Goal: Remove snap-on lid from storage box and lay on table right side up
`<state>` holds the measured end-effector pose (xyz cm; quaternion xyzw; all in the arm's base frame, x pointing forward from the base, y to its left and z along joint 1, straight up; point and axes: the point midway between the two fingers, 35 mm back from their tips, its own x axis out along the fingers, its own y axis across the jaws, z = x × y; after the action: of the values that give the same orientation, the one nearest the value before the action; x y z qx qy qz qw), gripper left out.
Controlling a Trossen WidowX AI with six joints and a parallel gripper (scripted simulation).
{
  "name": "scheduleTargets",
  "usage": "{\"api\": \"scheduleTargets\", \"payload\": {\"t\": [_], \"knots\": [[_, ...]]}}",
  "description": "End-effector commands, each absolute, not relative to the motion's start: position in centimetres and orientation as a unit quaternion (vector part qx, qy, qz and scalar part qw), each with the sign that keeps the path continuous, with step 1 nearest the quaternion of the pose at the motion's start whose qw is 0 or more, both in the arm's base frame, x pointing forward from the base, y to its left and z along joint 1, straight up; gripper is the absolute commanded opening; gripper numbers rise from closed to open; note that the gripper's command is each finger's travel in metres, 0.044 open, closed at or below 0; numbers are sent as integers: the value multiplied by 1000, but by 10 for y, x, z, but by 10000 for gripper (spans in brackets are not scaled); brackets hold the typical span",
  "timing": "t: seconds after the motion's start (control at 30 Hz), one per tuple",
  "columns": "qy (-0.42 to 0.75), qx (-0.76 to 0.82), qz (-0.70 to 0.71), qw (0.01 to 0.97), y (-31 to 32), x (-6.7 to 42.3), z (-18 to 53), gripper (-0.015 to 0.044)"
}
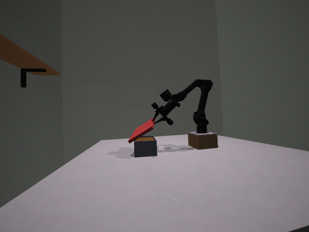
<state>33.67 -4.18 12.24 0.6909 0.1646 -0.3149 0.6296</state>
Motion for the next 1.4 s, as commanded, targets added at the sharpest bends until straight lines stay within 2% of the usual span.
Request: {"api": "scheduleTargets", "payload": {"t": [0.0, 1.03, 1.37], "knots": [[159, 693, -305, 633, -41, 340, 136, 0], [159, 693, -305, 633, -42, 339, 177, 0], [159, 693, -306, 633, -46, 336, 170, 0]]}}
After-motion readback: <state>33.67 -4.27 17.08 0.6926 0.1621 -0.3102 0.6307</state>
